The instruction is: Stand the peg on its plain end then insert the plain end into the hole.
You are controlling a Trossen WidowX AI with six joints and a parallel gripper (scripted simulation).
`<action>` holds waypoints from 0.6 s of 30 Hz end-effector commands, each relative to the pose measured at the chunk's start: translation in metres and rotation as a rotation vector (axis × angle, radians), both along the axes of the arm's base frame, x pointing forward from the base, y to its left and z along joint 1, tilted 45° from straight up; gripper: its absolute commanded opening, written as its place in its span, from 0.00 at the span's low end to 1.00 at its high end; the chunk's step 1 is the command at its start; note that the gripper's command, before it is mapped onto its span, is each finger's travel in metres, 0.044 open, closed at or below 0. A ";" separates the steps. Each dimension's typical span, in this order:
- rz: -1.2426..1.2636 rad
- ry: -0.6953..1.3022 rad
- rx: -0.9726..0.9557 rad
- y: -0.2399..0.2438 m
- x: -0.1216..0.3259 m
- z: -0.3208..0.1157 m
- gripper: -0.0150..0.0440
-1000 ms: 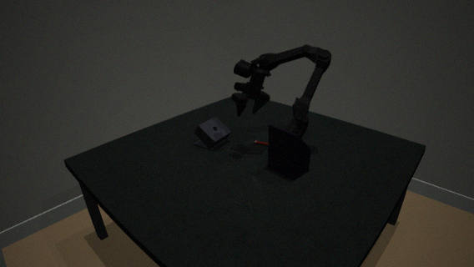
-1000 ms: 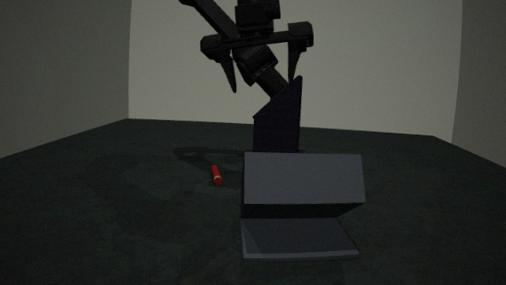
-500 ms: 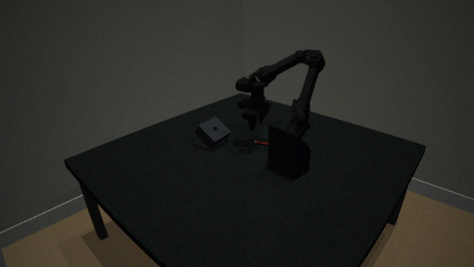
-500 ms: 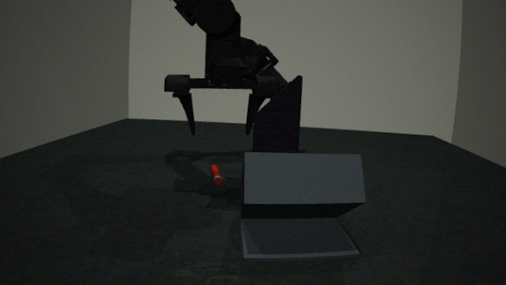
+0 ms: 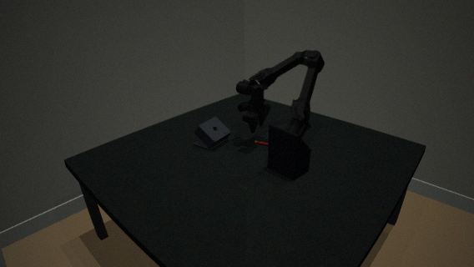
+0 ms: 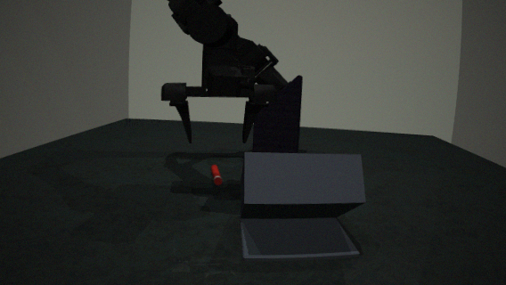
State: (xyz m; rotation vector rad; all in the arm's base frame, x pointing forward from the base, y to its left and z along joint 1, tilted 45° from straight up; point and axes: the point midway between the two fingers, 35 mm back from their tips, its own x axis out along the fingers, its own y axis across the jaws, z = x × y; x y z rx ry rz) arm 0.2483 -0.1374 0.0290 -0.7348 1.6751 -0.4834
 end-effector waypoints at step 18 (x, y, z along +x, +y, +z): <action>-0.001 0.017 0.003 -0.025 -0.006 -0.028 1.00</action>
